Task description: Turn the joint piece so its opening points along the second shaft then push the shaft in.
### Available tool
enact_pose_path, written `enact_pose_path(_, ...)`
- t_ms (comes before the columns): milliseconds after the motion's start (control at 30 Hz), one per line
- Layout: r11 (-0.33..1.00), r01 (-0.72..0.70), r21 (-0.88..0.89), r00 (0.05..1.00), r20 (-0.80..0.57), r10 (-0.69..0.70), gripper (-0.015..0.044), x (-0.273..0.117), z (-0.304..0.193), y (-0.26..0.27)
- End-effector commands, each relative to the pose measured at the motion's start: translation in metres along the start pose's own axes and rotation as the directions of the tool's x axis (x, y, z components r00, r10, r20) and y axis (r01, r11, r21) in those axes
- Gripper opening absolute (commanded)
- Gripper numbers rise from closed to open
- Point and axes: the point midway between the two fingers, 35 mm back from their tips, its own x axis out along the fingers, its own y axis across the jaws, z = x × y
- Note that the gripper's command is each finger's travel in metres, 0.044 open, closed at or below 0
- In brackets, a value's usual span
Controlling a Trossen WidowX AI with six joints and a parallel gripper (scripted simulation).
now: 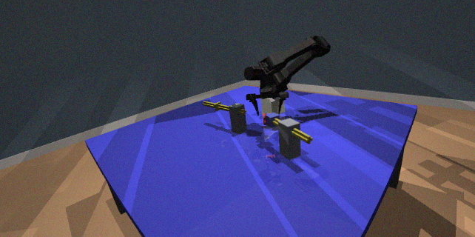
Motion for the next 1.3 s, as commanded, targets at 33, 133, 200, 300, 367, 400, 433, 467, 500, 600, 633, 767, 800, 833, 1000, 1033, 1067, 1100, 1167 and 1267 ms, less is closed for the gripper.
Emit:
enact_pose_path(33,1.000,-0.005,0.003,1.000,0.005,0.005,0.0440,0.004,0.002,0.001)
enact_pose_path(133,1.000,-0.002,0.002,1.000,0.002,0.002,0.0440,0.007,0.014,-0.001)
enact_pose_path(200,1.000,-0.002,0.001,1.000,0.000,0.002,0.0440,0.009,0.023,-0.001)
enact_pose_path(300,1.000,-0.001,0.001,1.000,0.001,0.001,0.0440,0.012,0.036,-0.001)
enact_pose_path(367,1.000,-0.002,0.000,1.000,0.003,0.002,0.0440,0.015,0.046,-0.001)
enact_pose_path(400,1.000,-0.002,0.000,1.000,0.004,0.002,0.0440,0.016,0.050,-0.001)
enact_pose_path(433,1.000,-0.003,0.000,1.000,0.006,0.003,0.0440,0.017,0.055,0.000)
enact_pose_path(467,1.000,-0.004,0.000,1.000,0.007,0.004,0.0440,0.019,0.060,0.001)
enact_pose_path(500,1.000,-0.005,0.001,1.000,0.009,0.005,0.0440,0.020,0.064,0.001)
enact_pose_path(600,1.000,-0.006,0.001,1.000,0.011,0.006,0.0440,0.021,0.067,0.002)
enact_pose_path(633,1.000,-0.006,0.001,1.000,0.010,0.006,0.0440,0.022,0.067,0.002)
enact_pose_path(767,1.000,-0.006,0.000,1.000,0.009,0.006,0.0440,0.028,0.068,0.002)
enact_pose_path(800,1.000,-0.006,0.000,1.000,0.009,0.006,0.0440,0.030,0.068,0.002)
enact_pose_path(833,1.000,-0.006,-0.001,1.000,0.009,0.006,0.0440,0.031,0.068,0.001)
enact_pose_path(1000,1.000,-0.006,0.000,1.000,0.009,0.006,0.0440,0.039,0.068,0.002)
enact_pose_path(1033,1.000,-0.006,0.000,1.000,0.010,0.006,0.0440,0.041,0.068,0.002)
enact_pose_path(1067,1.000,-0.006,0.000,1.000,0.010,0.006,0.0440,0.042,0.068,0.002)
enact_pose_path(1100,1.000,-0.006,0.000,1.000,0.010,0.006,0.0440,0.044,0.068,0.002)
enact_pose_path(1167,1.000,-0.007,0.000,1.000,0.011,0.007,0.0440,0.047,0.068,0.002)
enact_pose_path(1267,1.000,-0.007,0.001,1.000,0.012,0.007,0.0440,0.050,0.068,0.002)
